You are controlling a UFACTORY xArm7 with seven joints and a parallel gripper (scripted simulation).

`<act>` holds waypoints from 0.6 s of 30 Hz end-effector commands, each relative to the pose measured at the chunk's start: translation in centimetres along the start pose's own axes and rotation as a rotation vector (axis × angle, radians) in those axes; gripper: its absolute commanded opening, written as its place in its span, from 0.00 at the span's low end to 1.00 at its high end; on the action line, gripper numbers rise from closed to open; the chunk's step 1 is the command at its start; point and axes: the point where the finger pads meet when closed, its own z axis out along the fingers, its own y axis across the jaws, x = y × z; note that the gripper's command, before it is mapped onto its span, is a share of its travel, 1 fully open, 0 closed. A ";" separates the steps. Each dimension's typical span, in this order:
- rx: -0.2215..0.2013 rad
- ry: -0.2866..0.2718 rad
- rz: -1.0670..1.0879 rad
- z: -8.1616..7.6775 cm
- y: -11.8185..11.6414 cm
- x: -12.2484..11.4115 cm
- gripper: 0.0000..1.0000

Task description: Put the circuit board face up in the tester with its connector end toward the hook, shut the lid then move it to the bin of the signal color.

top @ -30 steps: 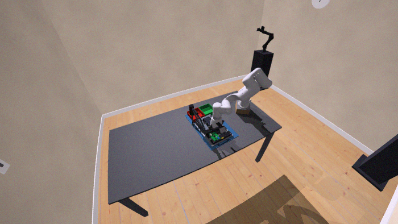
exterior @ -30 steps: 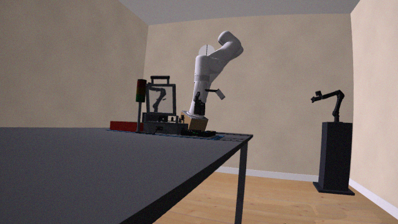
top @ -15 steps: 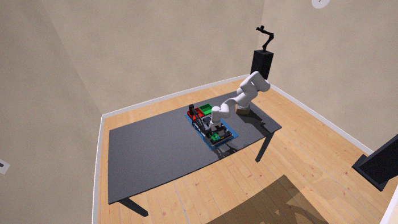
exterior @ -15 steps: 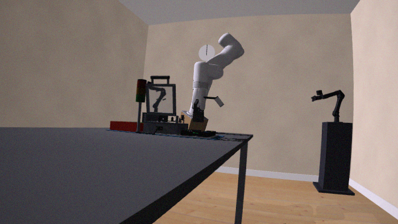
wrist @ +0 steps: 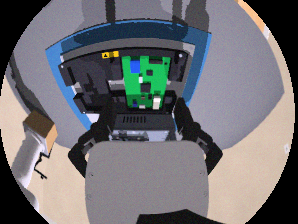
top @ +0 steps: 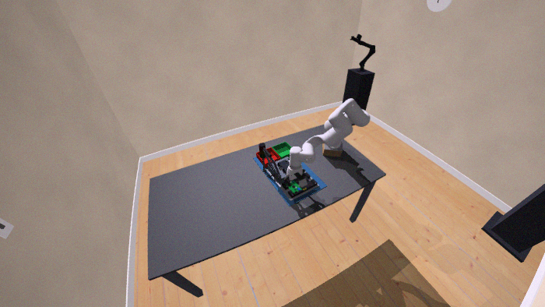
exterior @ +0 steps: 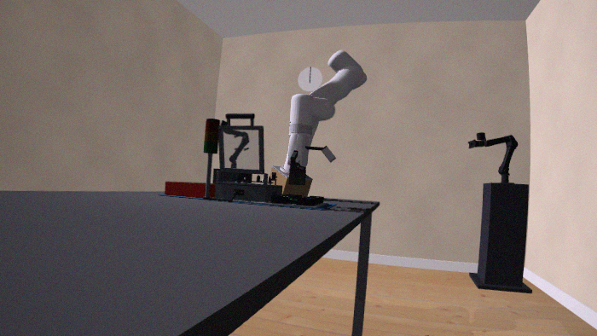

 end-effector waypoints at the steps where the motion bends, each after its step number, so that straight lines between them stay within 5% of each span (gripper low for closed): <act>1: -0.003 0.001 0.001 0.7 0.1 0.0 1.00; 18: -0.003 0.001 0.001 3.5 0.2 -0.1 1.00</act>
